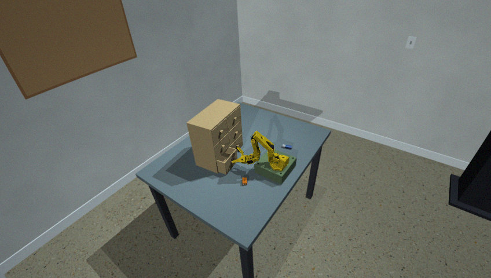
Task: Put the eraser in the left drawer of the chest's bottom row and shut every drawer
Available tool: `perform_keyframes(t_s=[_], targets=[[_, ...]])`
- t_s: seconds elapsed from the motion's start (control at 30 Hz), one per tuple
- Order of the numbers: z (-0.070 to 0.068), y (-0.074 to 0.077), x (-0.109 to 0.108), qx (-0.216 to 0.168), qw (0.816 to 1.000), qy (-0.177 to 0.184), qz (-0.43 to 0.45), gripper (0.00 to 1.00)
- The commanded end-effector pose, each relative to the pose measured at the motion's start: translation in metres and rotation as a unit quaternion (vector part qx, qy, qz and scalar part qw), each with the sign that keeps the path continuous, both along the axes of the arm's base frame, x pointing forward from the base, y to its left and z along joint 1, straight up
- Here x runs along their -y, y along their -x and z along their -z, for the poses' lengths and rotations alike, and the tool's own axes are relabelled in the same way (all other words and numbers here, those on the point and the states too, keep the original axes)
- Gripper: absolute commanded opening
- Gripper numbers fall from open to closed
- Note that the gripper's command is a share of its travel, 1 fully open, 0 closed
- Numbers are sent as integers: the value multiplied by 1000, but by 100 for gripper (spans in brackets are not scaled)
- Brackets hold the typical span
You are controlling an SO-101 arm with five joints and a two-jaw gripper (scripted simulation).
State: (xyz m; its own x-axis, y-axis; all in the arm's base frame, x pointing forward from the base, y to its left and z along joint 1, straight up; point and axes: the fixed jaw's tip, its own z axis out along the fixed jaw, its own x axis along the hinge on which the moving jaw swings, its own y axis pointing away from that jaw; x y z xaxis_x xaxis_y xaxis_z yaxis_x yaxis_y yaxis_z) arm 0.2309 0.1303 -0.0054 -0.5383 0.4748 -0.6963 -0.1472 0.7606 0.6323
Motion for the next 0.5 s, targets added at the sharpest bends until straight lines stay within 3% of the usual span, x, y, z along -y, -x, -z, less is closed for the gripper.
perform_keyframes(t_s=[0.0,0.47], targets=[[1,9,-7,-3,1000,-3,-19,0],[1,10,-6,-3,1000,-3,-20,0]])
